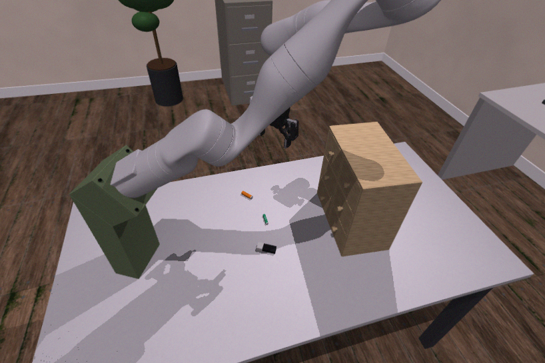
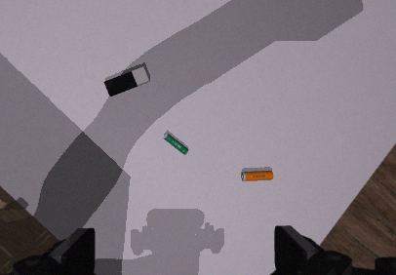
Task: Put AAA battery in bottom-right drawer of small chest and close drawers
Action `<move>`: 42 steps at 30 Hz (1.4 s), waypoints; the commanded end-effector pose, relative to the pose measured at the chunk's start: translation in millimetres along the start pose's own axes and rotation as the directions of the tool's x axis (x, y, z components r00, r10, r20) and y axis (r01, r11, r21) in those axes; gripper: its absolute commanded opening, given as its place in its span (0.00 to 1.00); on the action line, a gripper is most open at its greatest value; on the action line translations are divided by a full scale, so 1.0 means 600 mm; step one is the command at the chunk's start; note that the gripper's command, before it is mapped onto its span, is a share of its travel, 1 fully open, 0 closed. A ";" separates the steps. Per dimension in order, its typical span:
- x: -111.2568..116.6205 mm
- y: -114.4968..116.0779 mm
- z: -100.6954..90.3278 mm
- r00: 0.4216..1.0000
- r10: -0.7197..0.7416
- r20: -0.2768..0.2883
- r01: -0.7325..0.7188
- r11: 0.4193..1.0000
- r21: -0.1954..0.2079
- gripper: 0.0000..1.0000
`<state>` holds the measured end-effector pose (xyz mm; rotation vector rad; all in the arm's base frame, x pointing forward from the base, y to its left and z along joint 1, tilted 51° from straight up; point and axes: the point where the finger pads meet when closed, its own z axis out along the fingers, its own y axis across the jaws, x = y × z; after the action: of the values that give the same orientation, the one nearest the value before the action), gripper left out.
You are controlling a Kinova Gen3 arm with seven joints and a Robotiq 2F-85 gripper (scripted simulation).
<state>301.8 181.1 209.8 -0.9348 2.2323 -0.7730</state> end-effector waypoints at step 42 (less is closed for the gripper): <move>-0.120 0.104 0.213 0.723 0.690 0.025 -0.690 0.722 0.039 1.00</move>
<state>406.2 237.8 106.6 -0.0231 2.2885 -0.4424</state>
